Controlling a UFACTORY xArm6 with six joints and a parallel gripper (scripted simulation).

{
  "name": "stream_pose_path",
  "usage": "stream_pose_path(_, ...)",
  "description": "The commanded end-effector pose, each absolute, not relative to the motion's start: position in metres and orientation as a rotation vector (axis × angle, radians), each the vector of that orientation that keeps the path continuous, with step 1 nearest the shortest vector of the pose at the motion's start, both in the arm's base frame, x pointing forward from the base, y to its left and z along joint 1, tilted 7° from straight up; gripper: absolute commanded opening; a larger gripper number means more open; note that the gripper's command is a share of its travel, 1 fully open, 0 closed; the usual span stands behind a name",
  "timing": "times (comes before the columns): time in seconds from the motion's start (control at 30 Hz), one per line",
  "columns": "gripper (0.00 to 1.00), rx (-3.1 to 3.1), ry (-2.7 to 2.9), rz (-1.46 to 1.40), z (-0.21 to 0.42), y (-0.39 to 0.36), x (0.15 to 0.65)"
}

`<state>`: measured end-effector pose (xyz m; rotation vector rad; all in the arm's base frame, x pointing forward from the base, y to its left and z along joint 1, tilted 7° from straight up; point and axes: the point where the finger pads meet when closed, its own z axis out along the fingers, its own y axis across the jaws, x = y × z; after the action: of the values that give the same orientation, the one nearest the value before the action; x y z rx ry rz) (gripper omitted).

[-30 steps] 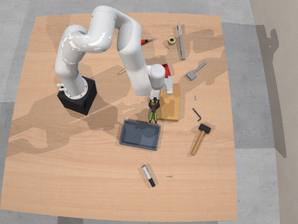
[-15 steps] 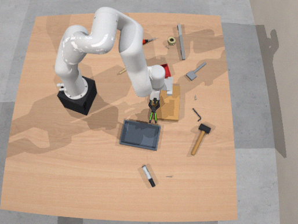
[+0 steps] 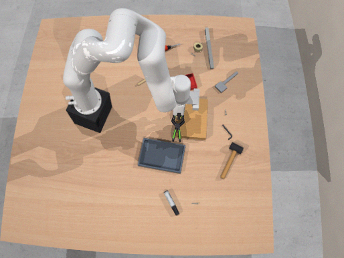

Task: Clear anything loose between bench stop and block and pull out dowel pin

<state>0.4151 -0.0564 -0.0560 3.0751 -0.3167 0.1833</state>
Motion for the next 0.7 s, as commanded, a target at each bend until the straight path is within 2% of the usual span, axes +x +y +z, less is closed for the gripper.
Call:
stream_pose_path(0.0,0.28,3.075,-0.316,0.189,-0.055,-0.0565,0.4165)
stream_pose_path(0.1,0.28,3.075,-0.316,0.189,-0.055,-0.0565,0.4165)
stream_pose_path(0.13,0.21,3.075,-0.316,0.189,-0.055,-0.0565,0.4165)
stream_pose_path(0.3,0.21,3.075,-0.316,0.189,-0.0551,-0.0565,0.4165)
stream_pose_path(0.33,0.15,3.075,-0.316,0.189,-0.0551,-0.0565,0.4165)
stream_pose_path(0.57,0.15,3.075,-0.316,0.189,-0.0551,-0.0565,0.4165)
stream_pose_path(0.6,0.08,3.075,-0.316,0.189,-0.0551,-0.0565,0.4165)
stream_pose_path(0.67,0.08,3.075,-0.316,0.189,-0.0551,-0.0565,0.4165)
